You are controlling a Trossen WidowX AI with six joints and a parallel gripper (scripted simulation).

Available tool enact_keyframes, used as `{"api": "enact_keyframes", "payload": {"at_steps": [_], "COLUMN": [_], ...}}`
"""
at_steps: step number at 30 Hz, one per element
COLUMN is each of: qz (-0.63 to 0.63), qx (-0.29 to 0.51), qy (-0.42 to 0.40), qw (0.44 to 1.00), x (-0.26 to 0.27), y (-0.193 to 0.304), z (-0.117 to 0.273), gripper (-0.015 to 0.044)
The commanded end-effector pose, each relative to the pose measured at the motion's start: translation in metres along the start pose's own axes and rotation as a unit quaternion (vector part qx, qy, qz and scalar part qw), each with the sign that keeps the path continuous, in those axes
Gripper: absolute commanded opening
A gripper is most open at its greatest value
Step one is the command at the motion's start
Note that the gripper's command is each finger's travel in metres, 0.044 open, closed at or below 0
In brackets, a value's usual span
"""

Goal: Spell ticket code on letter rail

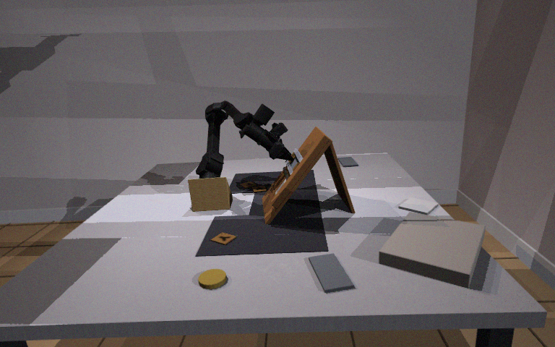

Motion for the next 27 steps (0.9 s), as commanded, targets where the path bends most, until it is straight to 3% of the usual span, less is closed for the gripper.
{"api": "enact_keyframes", "payload": {"at_steps": [1, 27], "qz": [0.003, 0.003], "qx": [0.0, 0.0], "qy": [-0.003, -0.003], "qw": [1.0, 1.0], "x": [-0.002, -0.015], "y": [0.0, 0.0], "z": [0.0, -0.001], "gripper": [0.0, 0.0]}}
Point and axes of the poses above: the point midway between the two fingers, 35 mm back from their tips, its own z axis back along the fingers, its own x axis across the jaws, y = z × x, the point moved 1 cm from there along z, back along the fingers, and after that the axes turned 1 degree about z, right-handed, at the moved point
